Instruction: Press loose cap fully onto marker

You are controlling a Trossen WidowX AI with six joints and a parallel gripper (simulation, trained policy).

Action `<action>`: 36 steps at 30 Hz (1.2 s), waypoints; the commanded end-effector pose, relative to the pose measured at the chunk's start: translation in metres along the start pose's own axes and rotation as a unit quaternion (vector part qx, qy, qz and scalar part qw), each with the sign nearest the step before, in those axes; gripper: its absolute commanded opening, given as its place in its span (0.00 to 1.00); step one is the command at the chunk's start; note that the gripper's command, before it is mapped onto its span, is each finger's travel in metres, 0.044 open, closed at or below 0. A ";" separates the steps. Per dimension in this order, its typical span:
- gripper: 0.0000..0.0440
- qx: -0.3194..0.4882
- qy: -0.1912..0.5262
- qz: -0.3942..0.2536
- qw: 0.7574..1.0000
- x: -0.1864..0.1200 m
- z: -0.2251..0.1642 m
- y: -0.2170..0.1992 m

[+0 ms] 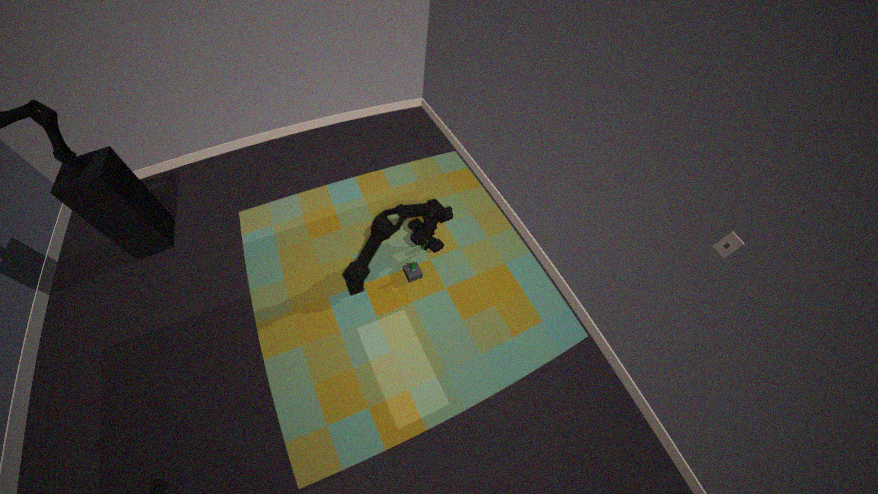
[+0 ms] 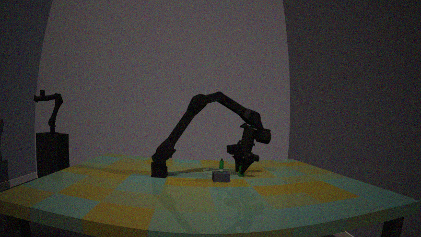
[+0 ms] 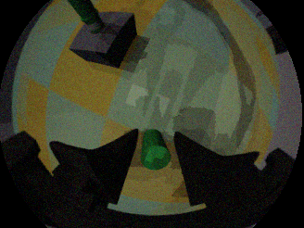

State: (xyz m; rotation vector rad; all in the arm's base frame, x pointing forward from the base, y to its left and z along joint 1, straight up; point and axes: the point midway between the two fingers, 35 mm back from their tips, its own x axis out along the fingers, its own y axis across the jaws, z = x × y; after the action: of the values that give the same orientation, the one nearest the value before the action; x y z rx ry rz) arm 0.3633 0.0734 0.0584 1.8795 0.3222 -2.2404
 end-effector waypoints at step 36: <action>0.04 0.025 0.030 0.002 0.999 -0.098 0.083 0.056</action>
State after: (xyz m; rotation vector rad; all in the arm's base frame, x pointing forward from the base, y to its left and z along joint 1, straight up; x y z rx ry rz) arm 0.3260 0.0083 0.1622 1.9725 0.2810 -2.1872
